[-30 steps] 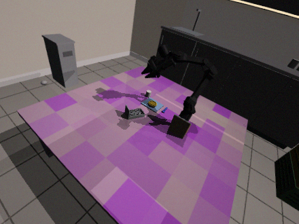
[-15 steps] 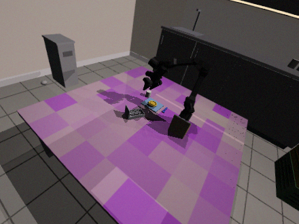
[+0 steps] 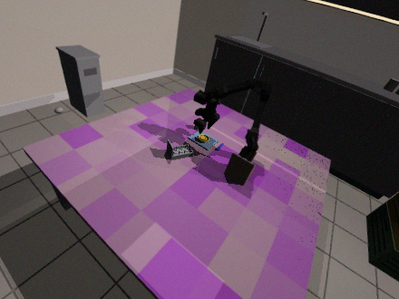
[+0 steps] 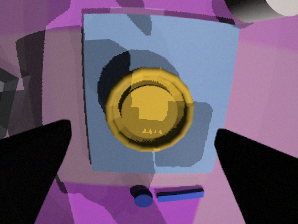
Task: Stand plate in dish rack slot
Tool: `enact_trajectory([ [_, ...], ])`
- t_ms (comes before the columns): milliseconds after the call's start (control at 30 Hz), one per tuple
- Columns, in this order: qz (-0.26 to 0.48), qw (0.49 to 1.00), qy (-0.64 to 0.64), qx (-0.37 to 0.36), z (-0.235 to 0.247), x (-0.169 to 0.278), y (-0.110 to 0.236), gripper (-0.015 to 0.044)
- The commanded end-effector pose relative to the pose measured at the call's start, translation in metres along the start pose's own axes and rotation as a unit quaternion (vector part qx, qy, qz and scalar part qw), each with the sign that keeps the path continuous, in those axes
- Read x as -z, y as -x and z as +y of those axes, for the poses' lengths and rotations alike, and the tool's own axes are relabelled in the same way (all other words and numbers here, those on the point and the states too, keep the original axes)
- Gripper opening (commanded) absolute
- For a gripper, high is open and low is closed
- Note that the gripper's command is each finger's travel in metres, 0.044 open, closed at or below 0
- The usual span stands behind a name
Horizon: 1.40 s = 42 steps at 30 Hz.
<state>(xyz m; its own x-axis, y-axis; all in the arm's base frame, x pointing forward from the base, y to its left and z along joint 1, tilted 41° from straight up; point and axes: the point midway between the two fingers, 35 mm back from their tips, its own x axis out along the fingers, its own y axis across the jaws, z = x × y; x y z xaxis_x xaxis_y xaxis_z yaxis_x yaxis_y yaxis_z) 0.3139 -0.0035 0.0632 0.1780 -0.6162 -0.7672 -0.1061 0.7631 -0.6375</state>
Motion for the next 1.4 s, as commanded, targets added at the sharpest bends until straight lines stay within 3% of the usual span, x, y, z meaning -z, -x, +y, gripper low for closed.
enact_trajectory([
  [0,0.010,1.000,0.009,0.009,-0.003,0.005,-0.004,0.0400],
  [1367,0.010,1.000,0.009,0.010,-0.006,0.008,-0.062,0.0400],
])
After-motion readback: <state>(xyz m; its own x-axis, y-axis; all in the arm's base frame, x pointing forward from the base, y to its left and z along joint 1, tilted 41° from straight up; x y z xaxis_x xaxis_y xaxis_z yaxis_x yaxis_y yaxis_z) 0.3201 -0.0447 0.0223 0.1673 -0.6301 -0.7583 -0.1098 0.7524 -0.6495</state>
